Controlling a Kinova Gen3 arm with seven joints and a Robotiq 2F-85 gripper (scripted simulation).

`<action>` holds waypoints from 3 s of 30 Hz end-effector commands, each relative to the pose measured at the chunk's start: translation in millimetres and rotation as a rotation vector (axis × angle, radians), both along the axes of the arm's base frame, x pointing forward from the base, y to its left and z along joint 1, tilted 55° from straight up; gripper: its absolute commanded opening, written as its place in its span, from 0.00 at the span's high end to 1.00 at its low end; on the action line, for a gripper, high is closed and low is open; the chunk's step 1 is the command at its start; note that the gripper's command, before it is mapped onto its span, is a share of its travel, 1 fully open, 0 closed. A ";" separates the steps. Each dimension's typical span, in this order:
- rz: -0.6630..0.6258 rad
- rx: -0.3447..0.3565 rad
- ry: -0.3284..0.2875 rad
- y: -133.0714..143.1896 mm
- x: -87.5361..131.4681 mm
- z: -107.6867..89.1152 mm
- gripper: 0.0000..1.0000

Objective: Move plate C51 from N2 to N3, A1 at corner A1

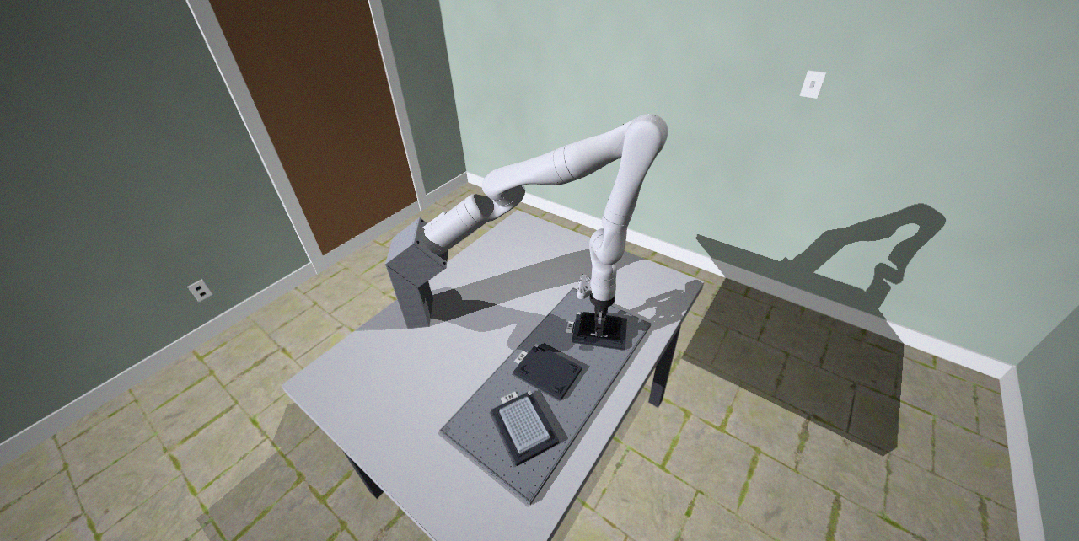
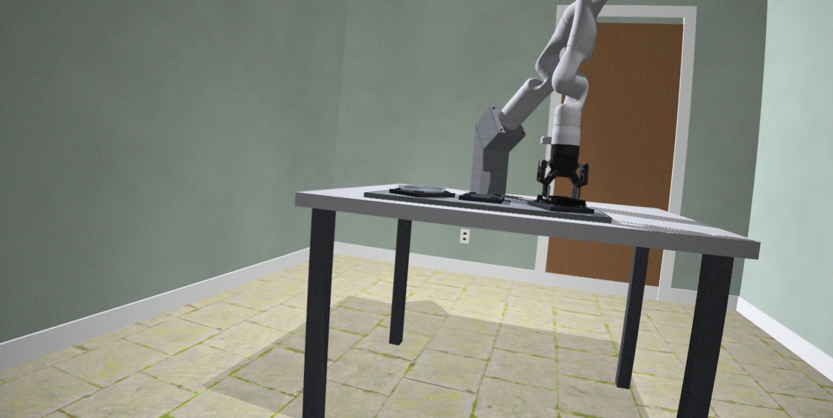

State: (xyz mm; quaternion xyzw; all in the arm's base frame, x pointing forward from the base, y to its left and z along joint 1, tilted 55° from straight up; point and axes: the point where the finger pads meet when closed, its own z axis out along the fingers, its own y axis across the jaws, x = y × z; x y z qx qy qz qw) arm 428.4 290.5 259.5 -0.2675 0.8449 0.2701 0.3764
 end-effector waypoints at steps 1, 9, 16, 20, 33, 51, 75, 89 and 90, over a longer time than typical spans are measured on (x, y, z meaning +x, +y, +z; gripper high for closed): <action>-0.005 -0.001 -0.001 -2.7 1.0 1.0 1.00; -0.005 -0.001 -0.001 -4.1 0.0 2.1 1.00; -0.005 -0.001 -0.001 -4.7 -0.5 2.7 1.00; -0.005 -0.001 -0.001 -4.7 -0.5 2.7 1.00; -0.005 -0.001 -0.001 -9.9 -4.5 7.2 1.00; -0.005 0.000 -0.001 -23.9 -15.0 19.3 1.00; -0.005 0.000 -0.001 -26.3 -16.8 21.4 1.00; -0.078 0.063 0.083 -53.9 -9.7 -2.8 1.00; -0.078 0.063 0.083 -53.9 -9.7 -2.8 1.00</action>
